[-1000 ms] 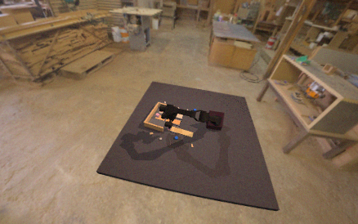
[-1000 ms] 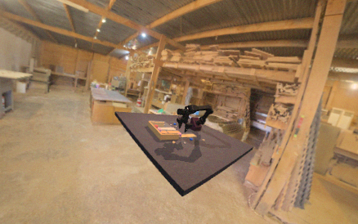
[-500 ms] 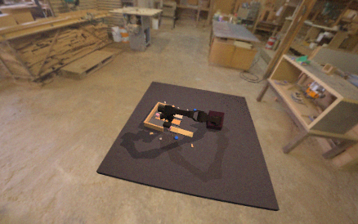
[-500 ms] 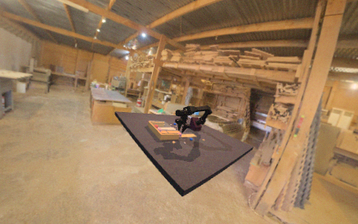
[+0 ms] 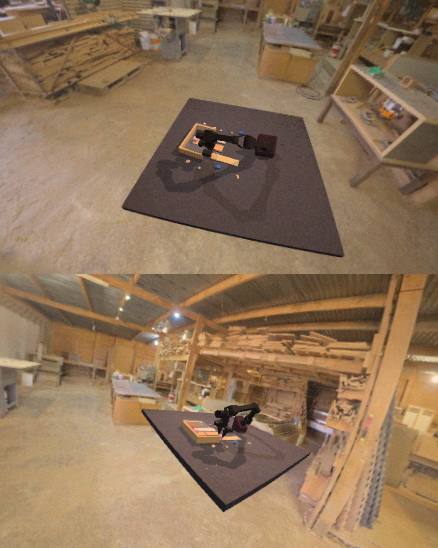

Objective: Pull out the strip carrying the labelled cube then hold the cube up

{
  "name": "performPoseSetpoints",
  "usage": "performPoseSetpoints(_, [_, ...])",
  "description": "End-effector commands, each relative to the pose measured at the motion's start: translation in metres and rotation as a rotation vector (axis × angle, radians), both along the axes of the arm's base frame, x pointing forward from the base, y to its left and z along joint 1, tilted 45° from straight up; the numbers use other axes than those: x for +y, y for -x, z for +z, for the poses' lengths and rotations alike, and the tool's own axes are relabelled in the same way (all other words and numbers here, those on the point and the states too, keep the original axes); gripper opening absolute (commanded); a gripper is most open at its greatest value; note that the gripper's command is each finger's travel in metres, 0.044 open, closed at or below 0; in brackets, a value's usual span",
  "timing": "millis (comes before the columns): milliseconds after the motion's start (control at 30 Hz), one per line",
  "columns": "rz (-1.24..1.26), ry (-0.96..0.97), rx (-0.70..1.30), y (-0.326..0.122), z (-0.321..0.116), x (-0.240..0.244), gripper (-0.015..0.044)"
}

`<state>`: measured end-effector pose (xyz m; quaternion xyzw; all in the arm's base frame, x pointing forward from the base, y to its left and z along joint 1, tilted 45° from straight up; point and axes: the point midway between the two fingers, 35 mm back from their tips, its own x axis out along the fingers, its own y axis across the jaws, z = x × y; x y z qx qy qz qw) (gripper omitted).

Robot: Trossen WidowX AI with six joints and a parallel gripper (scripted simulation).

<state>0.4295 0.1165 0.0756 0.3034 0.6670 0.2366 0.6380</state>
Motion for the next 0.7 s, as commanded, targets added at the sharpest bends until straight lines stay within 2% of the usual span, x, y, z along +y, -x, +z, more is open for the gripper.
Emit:
performPoseSetpoints(0, [-0.001,-0.006,0.009,0.0015,-0.0068,0.0068,0.0250])
performPoseSetpoints(367, [-0.001,-0.007,0.009,0.0024,-0.0141,0.0142,0.0250])
performPoseSetpoints(500, [0.002,-0.001,0.002,0.0016,-0.0120,0.0123,0.0145])
performPoseSetpoints(667, [0.002,-0.001,0.002,0.0016,-0.0120,0.0123,0.0112])
